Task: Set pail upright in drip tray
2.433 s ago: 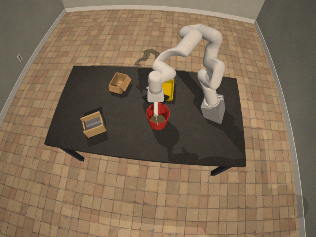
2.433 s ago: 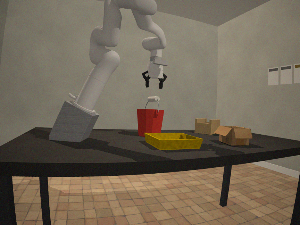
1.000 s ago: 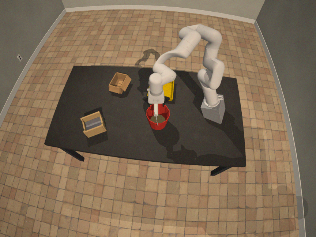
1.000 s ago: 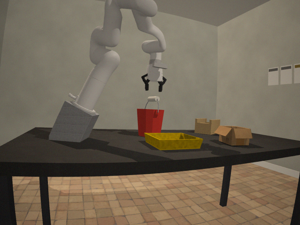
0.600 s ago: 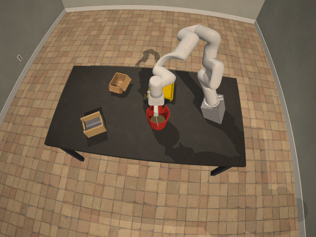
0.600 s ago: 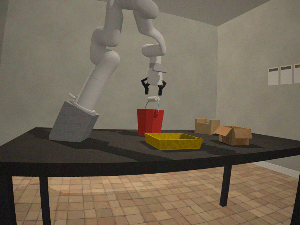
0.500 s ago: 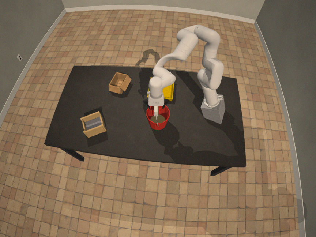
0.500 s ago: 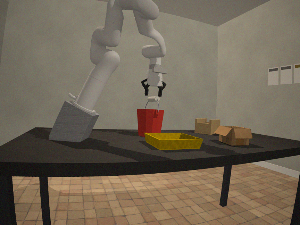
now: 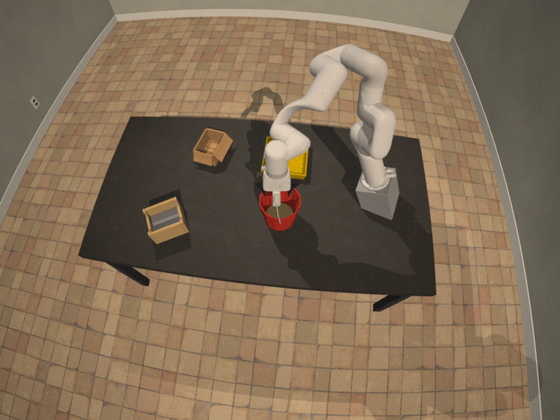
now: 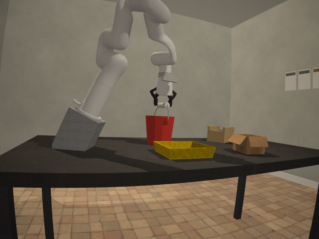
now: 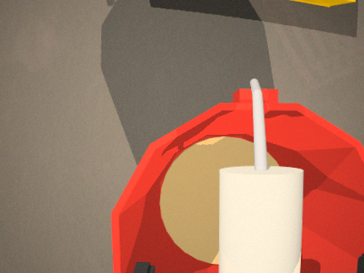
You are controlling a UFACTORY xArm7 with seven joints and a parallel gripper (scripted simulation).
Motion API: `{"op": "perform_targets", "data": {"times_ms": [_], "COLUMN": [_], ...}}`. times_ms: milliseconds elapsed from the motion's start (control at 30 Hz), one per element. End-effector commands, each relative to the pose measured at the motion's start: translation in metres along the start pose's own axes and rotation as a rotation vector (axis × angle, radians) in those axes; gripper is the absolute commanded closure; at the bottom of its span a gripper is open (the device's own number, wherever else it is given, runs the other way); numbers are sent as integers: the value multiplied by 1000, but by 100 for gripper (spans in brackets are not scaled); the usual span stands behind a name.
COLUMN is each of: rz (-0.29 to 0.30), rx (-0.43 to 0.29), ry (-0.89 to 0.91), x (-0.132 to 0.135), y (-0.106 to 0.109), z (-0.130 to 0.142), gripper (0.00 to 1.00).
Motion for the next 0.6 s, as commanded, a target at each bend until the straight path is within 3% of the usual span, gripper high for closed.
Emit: {"op": "perform_targets", "data": {"times_ms": [0, 567], "rz": [-4, -4], "rx": [-3, -3], "ry": [0, 0], "x": [-1, -1], "y": [-3, -4], "z": [1, 1], "gripper": [0, 0]}}
Point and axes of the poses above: the point where the finger pads meet when closed, its own y axis back along the fingers, its own x axis across the jaws, z = x × y, the point moved 4 cm from there along y, back along the fingers, and after that the axes turned 10 degrees about -y, right-handed, at the moved point
